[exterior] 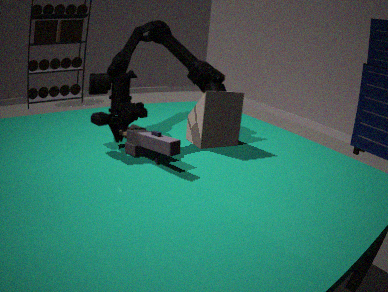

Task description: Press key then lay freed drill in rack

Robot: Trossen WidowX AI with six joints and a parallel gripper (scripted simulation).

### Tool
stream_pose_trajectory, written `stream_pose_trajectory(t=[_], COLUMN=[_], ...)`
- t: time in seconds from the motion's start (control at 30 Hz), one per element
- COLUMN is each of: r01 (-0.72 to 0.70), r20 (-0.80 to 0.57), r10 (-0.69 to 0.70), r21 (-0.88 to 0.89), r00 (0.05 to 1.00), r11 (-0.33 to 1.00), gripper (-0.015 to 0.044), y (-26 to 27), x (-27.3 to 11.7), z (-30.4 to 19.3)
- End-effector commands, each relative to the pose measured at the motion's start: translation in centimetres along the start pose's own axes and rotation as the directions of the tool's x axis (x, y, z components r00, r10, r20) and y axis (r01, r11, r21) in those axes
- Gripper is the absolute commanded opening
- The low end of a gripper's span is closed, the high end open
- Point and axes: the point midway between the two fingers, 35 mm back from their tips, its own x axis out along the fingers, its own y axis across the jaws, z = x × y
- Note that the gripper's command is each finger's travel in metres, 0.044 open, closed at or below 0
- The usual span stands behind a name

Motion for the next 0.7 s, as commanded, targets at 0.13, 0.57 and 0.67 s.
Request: stream_pose_trajectory(t=[0.13,0.57,0.67], r01=[0.007,0.007,0.007], r20=[-0.005,-0.006,-0.006], r10=[-0.007,-0.007,-0.007], r21=[0.004,0.004,0.004], r00=[1.0,1.0,1.0], r11=[1.0,1.0,1.0], gripper=[0.0,0.0,0.0], y=[-0.1,-0.1,-0.1], x=[-0.3,-0.3,-0.3], z=[-1.5,-3.5,-3.9])
